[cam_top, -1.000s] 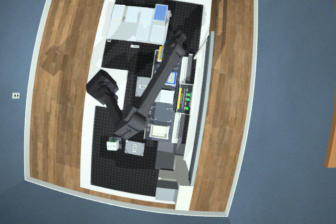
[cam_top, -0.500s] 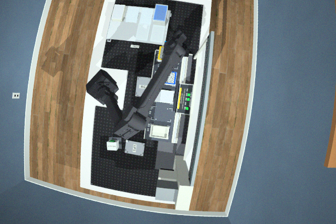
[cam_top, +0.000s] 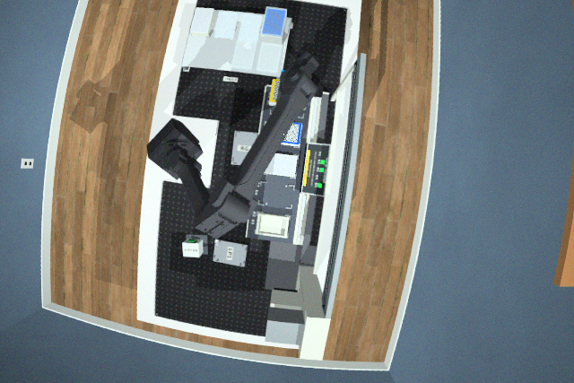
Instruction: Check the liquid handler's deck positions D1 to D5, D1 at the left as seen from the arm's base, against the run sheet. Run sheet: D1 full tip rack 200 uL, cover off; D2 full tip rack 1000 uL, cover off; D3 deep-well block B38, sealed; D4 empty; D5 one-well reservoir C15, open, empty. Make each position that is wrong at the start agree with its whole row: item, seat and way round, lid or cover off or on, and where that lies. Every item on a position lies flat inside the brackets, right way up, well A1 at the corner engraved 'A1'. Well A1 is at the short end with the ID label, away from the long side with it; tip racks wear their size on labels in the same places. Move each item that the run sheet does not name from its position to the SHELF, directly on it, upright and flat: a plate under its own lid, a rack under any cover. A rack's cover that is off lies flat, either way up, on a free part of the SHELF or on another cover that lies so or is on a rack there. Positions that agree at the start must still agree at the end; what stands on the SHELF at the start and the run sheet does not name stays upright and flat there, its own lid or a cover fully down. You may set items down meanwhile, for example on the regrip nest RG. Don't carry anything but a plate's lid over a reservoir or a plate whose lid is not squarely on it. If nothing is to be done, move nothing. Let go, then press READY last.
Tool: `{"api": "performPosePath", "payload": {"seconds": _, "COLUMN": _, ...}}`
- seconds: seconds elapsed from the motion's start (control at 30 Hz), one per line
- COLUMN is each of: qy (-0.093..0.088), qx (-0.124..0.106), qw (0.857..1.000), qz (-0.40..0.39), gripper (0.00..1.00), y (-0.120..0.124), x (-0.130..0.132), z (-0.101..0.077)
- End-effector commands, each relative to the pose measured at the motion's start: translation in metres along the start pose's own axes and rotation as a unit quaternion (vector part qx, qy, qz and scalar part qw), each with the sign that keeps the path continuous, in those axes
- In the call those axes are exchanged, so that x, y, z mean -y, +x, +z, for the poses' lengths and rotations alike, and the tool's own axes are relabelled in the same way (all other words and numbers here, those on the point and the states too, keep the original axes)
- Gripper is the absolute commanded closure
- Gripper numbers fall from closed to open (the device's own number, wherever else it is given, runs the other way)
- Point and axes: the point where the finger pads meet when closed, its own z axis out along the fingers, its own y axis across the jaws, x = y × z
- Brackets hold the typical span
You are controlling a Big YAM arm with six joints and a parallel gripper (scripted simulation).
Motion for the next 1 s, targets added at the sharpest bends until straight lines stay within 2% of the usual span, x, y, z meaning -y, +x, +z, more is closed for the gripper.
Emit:
{"api": "performPosePath", "payload": {"seconds": 0.0, "qy": -0.007, "qx": 0.005, "qw": 1.000, "qz": -0.012, "gripper": 1.00, "y": 0.008, "x": -0.010, "z": -0.011}}
{"api": "performPosePath", "payload": {"seconds": 0.1, "qy": -0.006, "qx": 0.005, "qw": 1.000, "qz": -0.012, "gripper": 1.00, "y": 0.009, "x": -0.010, "z": -0.011}}
{"api": "performPosePath", "payload": {"seconds": 0.2, "qy": -0.010, "qx": 0.007, "qw": 1.000, "qz": -0.018, "gripper": 1.00, "y": 0.010, "x": -0.014, "z": -0.003}}
{"api": "performPosePath", "payload": {"seconds": 0.33, "qy": -0.001, "qx": 0.001, "qw": 1.000, "qz": -0.004, "gripper": 1.00, "y": 0.000, "x": -0.004, "z": 0.014}}
{"api": "performPosePath", "payload": {"seconds": 0.4, "qy": -0.007, "qx": 0.005, "qw": 1.000, "qz": 0.001, "gripper": 1.00, "y": -0.005, "x": -0.004, "z": 0.012}}
{"api": "performPosePath", "payload": {"seconds": 0.6, "qy": -0.003, "qx": 0.003, "qw": 1.000, "qz": -0.002, "gripper": 1.00, "y": -0.003, "x": -0.002, "z": 0.021}}
{"api": "performPosePath", "payload": {"seconds": 0.63, "qy": -0.012, "qx": 0.009, "qw": 1.000, "qz": 0.007, "gripper": 1.00, "y": -0.014, "x": -0.008, "z": 0.015}}
{"api": "performPosePath", "payload": {"seconds": 0.7, "qy": -0.001, "qx": 0.002, "qw": 1.000, "qz": -0.004, "gripper": 1.00, "y": -0.002, "x": -0.003, "z": 0.029}}
{"api": "performPosePath", "payload": {"seconds": 0.97, "qy": -0.005, "qx": 0.005, "qw": 1.000, "qz": 0.001, "gripper": 1.00, "y": -0.008, "x": -0.003, "z": 0.038}}
